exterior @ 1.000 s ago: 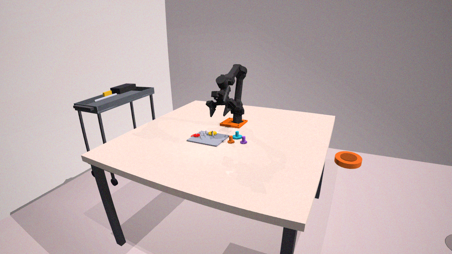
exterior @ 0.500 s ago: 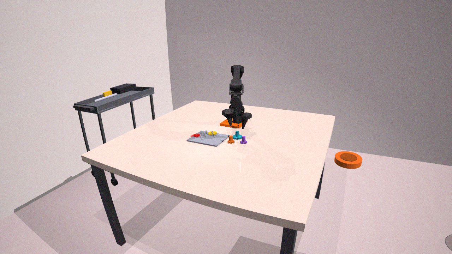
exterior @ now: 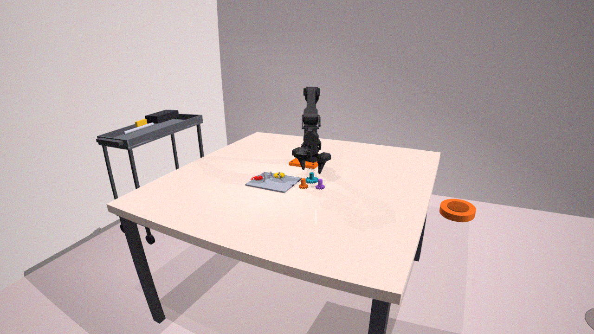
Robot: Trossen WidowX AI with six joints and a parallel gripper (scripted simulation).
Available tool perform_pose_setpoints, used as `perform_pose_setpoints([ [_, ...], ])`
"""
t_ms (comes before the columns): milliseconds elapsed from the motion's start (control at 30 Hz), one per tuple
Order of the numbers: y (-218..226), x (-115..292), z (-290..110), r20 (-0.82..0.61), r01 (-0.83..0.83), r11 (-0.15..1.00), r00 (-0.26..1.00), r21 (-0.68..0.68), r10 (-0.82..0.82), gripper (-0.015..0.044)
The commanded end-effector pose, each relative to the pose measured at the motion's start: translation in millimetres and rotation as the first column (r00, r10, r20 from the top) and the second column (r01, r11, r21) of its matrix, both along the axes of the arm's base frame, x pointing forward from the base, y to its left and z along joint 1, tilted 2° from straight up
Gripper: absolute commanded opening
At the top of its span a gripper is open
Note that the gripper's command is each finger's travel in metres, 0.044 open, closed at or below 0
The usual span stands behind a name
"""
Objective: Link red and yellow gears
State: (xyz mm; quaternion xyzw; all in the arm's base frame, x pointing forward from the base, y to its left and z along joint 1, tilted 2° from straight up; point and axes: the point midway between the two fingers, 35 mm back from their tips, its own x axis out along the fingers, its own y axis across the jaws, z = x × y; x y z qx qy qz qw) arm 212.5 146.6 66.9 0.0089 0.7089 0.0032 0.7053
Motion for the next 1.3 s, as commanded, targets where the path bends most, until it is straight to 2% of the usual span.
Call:
perform_pose_setpoints([
  [0, 0.3, -1.0, -6.5, -0.004, 0.004, 1.000, 1.000, 0.002, -0.004, 0.0440],
  [333, 0.4, -1.5, -18.4, -0.004, 0.004, 1.000, 1.000, 0.002, -0.004, 0.0440],
  [767, 0.4, -1.5, -18.4, -0.004, 0.004, 1.000, 1.000, 0.002, -0.004, 0.0099],
  [1000, 0.4, -1.5, -18.4, -0.004, 0.004, 1.000, 1.000, 0.002, -0.004, 0.0052],
  [1067, 0.4, -1.4, -18.1, -0.004, 0.004, 1.000, 1.000, 0.002, -0.004, 0.0000],
  [1267, 2.0, 1.5, -8.1, -0.004, 0.004, 1.000, 1.000, 0.002, -0.004, 0.0000],
])
